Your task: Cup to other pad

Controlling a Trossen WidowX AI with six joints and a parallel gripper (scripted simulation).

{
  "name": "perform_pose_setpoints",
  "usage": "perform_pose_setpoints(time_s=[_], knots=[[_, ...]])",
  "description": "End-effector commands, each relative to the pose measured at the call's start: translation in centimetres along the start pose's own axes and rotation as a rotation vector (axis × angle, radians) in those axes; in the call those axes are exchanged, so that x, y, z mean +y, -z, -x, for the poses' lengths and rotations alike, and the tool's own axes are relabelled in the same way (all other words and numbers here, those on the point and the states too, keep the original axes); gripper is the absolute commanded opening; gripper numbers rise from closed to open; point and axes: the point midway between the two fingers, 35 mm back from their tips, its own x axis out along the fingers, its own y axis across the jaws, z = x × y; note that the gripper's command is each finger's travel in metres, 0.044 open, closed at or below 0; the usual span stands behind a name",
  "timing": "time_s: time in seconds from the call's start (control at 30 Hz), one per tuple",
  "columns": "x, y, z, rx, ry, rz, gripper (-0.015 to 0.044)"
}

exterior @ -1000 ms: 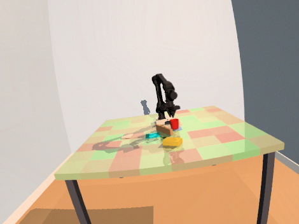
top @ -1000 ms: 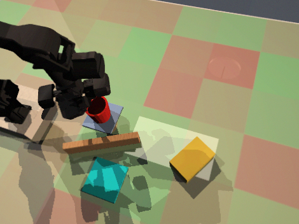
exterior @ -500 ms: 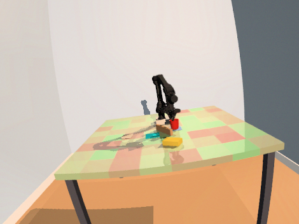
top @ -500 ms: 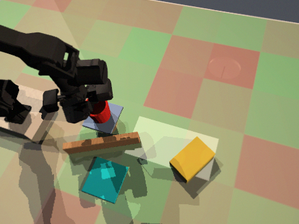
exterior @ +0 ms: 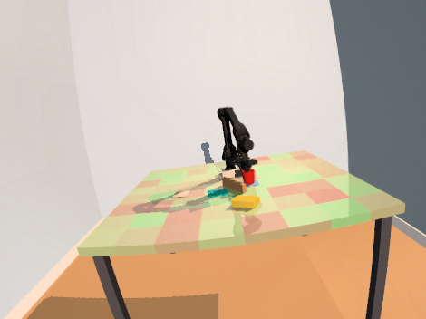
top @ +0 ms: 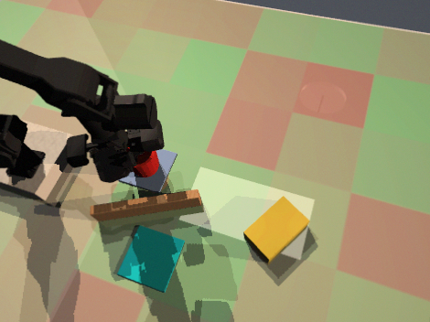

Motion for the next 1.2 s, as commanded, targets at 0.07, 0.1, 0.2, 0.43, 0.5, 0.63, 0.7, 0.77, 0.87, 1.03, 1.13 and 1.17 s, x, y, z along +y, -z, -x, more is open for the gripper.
perform_pose_setpoints(time_s=[0.07,0.1,0.2,0.43,0.5,0.63,0.7,0.77,0.87,1.03,1.13,1.17], knots=[[-0.3,0.1,-0.6,0.006,0.010,-0.006,0.0148],[-0.3,0.1,-0.6,0.006,0.010,-0.006,0.0148],[-0.3,0.1,-0.6,0.006,0.010,-0.006,0.0148],[-0.1,0.0,-0.4,0.001,0.005,0.000,0.0010],[-0.1,0.0,-0.4,0.001,0.005,0.000,0.0000],[-0.1,0.0,-0.4,0.001,0.005,0.000,0.0000],[-0.1,0.0,-0.3,0.001,0.005,0.000,0.0000],[-0.1,0.0,0.1,0.001,0.005,-0.001,0.0000],[0.0,0.0,1.0,0.002,0.006,-0.001,0.0000],[0.1,-0.1,2.6,0.003,0.007,-0.003,0.0000],[0.2,-0.1,3.5,0.004,0.007,-0.003,0.0000],[0.2,-0.1,3.8,0.004,0.007,-0.003,0.0000]])
